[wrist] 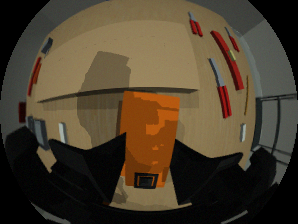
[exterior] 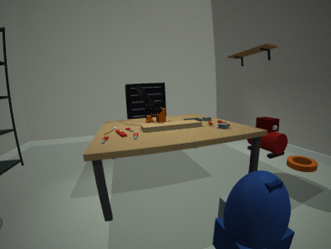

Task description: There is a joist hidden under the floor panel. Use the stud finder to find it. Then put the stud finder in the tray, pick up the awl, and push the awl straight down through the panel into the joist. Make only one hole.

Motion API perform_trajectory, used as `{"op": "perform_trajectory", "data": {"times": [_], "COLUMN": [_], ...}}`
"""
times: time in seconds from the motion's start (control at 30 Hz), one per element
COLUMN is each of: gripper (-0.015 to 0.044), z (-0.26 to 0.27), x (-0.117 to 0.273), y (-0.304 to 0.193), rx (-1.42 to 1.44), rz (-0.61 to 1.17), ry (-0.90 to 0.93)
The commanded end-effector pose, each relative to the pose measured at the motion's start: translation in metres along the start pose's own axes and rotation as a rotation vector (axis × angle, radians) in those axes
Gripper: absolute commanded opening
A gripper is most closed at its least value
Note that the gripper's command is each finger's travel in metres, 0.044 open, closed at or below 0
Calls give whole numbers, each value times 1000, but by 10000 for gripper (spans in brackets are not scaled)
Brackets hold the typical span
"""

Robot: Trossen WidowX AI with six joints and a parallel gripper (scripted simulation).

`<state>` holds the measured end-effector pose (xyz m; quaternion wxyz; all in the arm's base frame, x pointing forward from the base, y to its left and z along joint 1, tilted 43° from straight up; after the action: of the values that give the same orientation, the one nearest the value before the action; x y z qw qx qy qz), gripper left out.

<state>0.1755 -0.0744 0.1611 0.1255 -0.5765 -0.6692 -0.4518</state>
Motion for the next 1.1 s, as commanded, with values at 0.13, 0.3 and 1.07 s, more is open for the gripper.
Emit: {"op": "perform_trajectory", "data": {"times": [0.13,0.3,1.07], "gripper": [0,0,0], "z": [-1,-3,5], "x": [32,52,54], "y": [8,9,84], "rx": [-11,-7,50], "rz": [-20,-31,-30], "ry": [-11,-19,-5]}}
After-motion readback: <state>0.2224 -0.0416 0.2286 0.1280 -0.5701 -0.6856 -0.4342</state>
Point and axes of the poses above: the point midway between the two fingers, 35 mm back from their tips, its own x axis back along the fingers, its own z axis across the jaws, y = z × x, the point moved 7 cm from there along x, back along the fingers, and after that the axes turned 14 degrees about -x, right-handed, at the moved point
